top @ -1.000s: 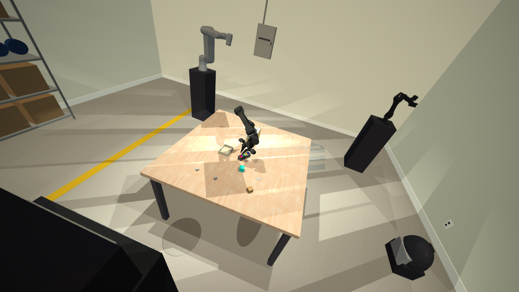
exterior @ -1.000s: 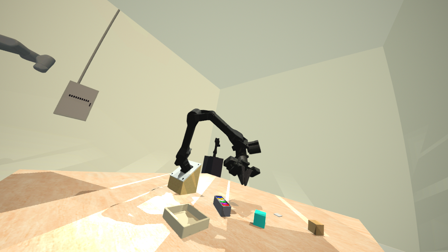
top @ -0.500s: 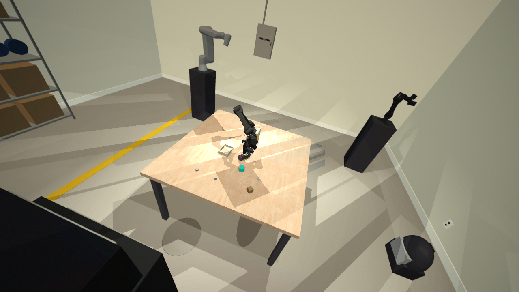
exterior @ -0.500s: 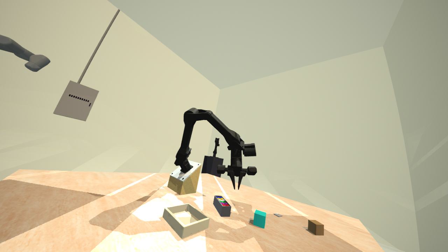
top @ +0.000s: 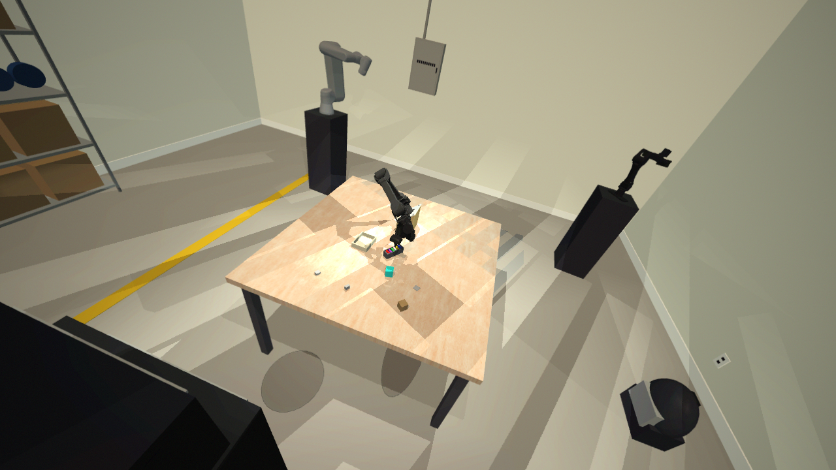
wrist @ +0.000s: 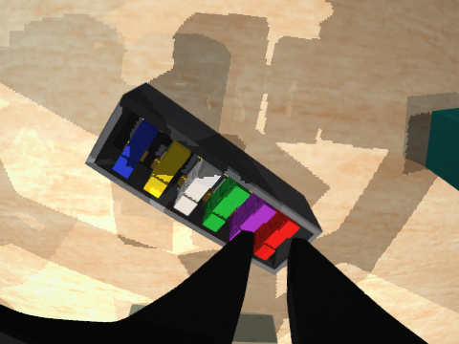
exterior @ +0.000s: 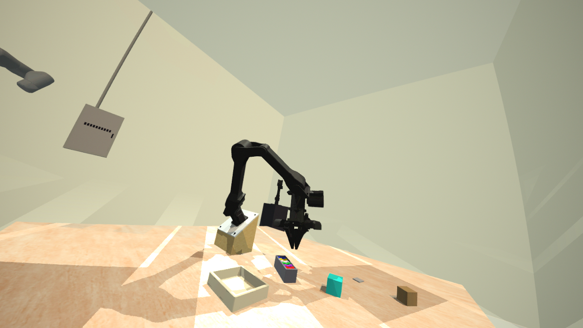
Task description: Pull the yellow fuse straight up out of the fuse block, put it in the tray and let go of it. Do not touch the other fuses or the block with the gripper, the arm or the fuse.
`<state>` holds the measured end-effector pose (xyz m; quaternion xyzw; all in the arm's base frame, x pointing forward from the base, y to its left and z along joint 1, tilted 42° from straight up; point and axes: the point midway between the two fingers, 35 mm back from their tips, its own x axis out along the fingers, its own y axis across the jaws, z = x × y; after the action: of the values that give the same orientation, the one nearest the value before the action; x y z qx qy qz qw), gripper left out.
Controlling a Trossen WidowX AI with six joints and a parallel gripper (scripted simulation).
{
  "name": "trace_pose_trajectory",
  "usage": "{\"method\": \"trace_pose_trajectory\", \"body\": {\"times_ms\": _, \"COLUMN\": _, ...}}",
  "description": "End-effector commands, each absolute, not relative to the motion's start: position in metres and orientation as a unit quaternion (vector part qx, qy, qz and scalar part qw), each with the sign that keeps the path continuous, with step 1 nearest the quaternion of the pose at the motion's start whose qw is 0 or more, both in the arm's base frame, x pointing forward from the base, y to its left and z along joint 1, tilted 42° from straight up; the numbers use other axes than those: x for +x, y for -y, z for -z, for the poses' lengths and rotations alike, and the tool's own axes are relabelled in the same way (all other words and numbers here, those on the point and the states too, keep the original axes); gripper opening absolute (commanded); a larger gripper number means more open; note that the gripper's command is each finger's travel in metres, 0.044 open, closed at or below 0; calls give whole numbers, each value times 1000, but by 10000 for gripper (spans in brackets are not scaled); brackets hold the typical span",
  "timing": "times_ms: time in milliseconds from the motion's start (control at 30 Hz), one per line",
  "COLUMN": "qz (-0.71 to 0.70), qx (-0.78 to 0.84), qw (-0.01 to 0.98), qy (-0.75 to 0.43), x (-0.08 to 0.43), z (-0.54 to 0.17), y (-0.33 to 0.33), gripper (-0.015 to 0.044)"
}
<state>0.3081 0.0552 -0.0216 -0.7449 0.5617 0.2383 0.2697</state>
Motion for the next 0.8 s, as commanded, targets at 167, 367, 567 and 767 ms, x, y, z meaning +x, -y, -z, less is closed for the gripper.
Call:
{"method": "trace_pose_trajectory", "body": {"times_ms": 167, "qz": -121, "qx": -580, "qw": 455, "qy": -664, "x": 270, "z": 29, "y": -43, "gripper": 65}}
{"method": "trace_pose_trajectory", "body": {"times_ms": 367, "qz": -121, "qx": -580, "qw": 455, "qy": -664, "x": 270, "z": 29, "y": -43, "gripper": 65}}
{"method": "trace_pose_trajectory", "body": {"times_ms": 567, "qz": -121, "qx": -580, "qw": 455, "qy": -664, "x": 271, "z": 29, "y": -42, "gripper": 65}}
{"method": "trace_pose_trajectory", "body": {"times_ms": 767, "qz": -121, "qx": -580, "qw": 455, "qy": -664, "x": 272, "z": 31, "y": -40, "gripper": 65}}
